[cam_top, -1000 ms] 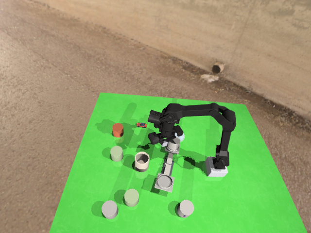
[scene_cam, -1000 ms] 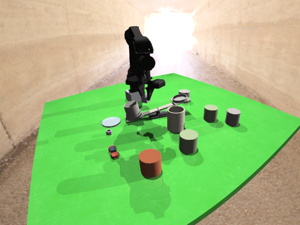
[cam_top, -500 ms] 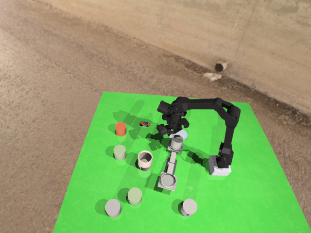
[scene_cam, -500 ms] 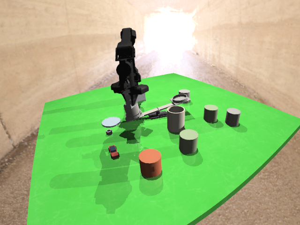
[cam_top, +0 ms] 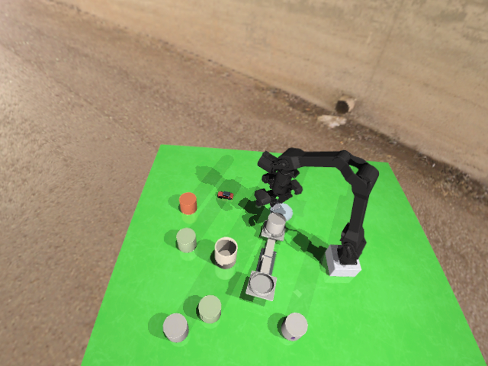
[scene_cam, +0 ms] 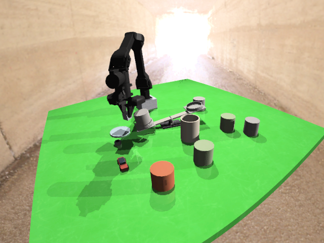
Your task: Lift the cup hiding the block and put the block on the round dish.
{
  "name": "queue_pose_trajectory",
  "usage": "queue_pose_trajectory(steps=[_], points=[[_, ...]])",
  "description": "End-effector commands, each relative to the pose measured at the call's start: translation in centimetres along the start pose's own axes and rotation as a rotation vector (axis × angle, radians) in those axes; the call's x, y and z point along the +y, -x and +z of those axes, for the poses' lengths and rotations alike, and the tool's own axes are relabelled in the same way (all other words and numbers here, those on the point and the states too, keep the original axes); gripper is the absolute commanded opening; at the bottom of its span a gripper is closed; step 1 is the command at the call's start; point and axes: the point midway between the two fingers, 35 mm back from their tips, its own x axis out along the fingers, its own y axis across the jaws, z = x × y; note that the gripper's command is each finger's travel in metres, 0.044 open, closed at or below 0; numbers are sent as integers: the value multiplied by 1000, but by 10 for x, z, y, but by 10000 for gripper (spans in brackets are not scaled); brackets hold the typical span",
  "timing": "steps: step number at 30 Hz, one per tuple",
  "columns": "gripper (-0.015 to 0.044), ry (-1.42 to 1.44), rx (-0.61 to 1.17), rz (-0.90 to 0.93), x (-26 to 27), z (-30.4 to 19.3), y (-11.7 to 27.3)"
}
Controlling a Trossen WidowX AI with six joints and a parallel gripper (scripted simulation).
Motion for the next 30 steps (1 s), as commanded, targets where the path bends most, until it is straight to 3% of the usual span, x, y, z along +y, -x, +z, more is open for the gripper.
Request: queue_pose_trajectory(steps=[1,10,21,30], points=[[0,2,1,-3,-15,5,-4],[0,-19,21,-20,-57,13,-14],[0,-20,22,-21,-59,12,-55],[0,-20,22,-21,-59,12,-62]])
